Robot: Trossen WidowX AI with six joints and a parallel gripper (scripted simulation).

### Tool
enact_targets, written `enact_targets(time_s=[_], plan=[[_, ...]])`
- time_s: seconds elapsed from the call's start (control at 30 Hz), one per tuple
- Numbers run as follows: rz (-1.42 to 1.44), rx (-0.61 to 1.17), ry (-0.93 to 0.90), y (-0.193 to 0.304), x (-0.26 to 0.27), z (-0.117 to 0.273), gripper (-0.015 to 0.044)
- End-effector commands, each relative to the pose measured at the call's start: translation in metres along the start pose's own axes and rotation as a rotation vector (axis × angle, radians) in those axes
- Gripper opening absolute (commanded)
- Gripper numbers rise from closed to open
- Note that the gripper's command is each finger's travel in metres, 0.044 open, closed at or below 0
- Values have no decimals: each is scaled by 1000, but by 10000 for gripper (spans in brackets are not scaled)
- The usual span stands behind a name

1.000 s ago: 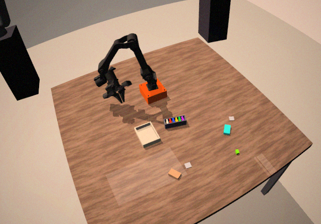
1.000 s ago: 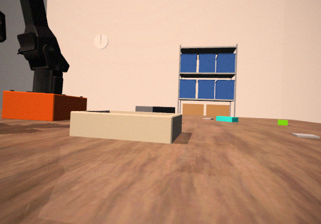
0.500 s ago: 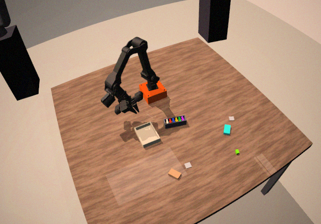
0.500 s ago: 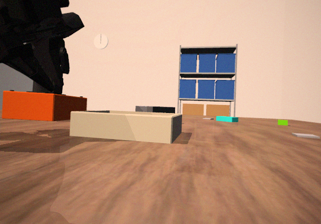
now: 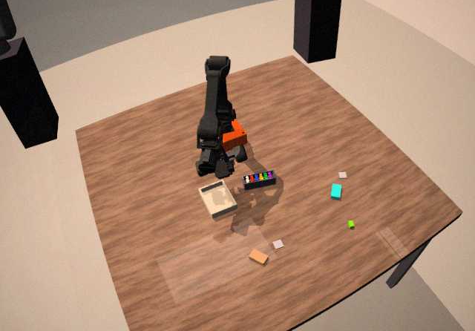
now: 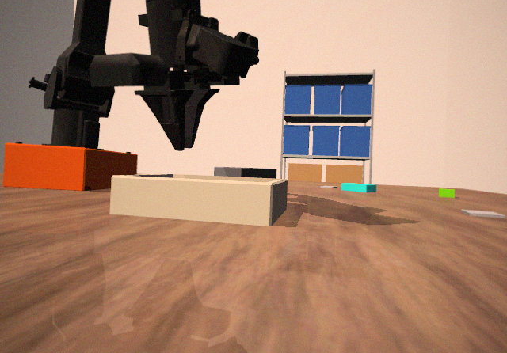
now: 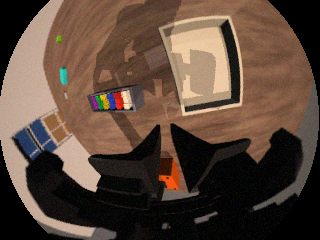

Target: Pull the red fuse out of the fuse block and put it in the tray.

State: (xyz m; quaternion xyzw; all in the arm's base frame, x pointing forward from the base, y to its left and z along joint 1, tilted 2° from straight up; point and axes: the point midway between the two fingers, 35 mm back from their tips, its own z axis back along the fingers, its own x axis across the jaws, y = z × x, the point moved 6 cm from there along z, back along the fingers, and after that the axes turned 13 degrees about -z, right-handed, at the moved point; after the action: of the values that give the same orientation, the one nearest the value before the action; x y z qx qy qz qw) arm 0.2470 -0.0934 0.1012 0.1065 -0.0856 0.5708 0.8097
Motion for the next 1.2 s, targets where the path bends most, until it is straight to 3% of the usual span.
enact_targets(time_s=[0.0, 0.23, 1.17], plan=[[1, -30, 113, -6, 45, -2, 65], [-2, -116, 219, 1, 114, -8, 65], [-3, -119, 221, -2, 111, -26, 65]])
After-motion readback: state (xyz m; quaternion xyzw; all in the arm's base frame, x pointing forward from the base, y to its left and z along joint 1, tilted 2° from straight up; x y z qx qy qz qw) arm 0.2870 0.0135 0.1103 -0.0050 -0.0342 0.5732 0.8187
